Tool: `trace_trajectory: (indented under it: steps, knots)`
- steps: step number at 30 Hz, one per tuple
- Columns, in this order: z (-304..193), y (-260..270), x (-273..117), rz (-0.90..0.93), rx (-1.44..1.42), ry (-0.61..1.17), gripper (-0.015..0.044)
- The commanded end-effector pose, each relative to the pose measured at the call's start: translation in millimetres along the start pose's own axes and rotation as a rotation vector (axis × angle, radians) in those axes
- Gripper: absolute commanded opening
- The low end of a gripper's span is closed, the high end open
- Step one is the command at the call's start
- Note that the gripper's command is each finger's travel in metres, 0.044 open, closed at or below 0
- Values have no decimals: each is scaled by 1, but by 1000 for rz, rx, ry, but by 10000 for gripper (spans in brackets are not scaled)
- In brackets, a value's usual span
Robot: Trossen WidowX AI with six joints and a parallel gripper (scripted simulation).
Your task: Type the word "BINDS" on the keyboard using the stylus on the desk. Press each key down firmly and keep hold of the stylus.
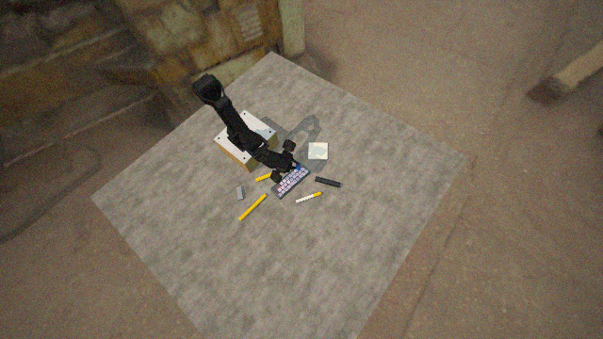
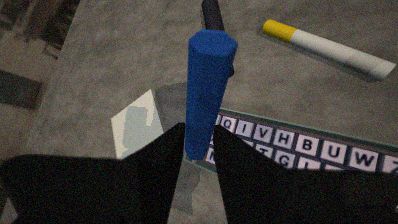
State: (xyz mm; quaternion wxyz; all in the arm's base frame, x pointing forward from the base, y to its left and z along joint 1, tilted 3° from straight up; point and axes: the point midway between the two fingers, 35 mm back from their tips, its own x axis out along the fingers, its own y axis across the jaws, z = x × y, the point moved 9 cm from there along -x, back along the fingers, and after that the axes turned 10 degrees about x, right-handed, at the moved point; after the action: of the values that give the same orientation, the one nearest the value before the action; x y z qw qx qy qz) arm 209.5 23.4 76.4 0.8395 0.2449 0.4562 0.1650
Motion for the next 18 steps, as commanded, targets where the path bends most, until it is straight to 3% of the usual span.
trace_trajectory:
  steps: [1, 13, 18]
  knots:
    - [0, -7, -9, -5, -130, -83, 0]
    - [-2, -27, -39, -126, -546, -329, 0]
    - [-3, -28, -41, -137, -570, -341, 0]
